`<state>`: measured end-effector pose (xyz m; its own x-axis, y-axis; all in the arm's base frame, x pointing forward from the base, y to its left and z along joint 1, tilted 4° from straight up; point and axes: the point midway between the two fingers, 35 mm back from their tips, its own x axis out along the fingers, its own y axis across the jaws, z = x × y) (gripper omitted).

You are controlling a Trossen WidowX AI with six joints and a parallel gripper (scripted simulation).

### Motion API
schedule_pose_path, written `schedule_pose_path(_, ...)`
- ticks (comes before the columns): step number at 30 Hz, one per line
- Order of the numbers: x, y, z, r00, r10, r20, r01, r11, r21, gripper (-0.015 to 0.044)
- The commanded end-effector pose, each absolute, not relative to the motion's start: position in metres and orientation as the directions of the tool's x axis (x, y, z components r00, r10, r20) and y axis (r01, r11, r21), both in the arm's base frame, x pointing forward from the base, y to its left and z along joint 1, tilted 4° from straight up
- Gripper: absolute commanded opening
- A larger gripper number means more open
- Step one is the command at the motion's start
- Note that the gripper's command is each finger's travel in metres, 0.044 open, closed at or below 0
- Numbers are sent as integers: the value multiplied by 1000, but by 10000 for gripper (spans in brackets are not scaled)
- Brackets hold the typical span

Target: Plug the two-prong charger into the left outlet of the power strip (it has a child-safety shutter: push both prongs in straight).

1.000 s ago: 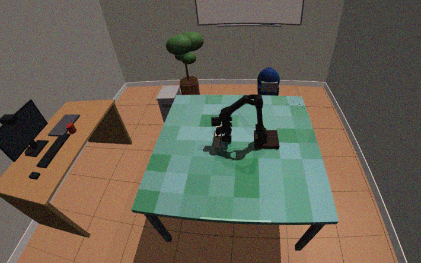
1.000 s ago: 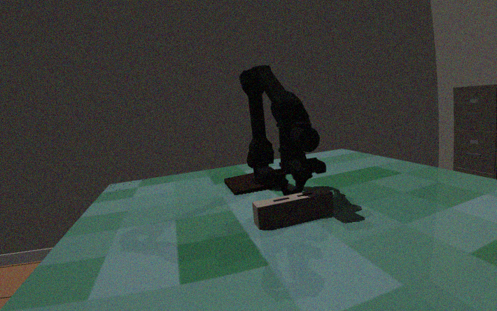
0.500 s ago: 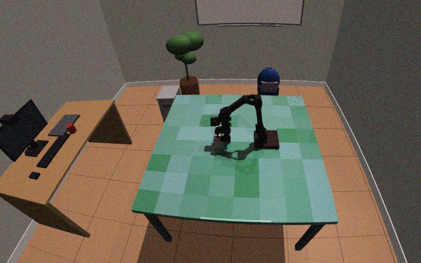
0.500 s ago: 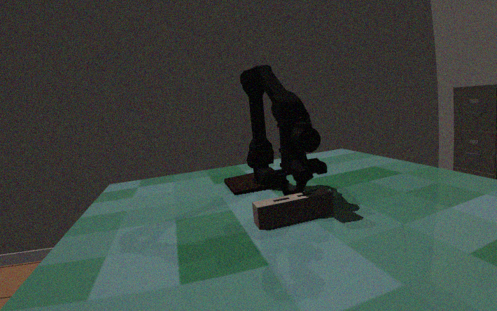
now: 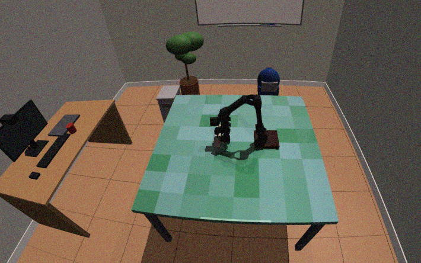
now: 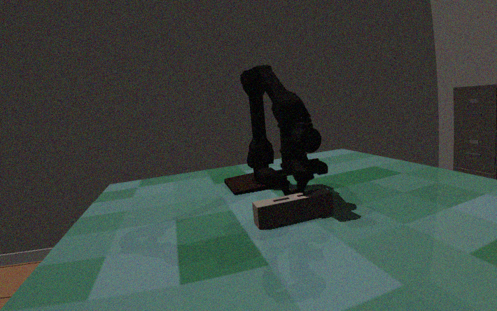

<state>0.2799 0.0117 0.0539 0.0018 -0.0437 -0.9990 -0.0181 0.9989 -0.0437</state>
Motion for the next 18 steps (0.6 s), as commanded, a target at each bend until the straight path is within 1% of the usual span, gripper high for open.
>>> schedule_pose_path(1,281,12,55,3,-40,-999,-21,999,-40,0)
schedule_pose_path(18,285,12,55,3,-40,-999,-21,999,-40,0)
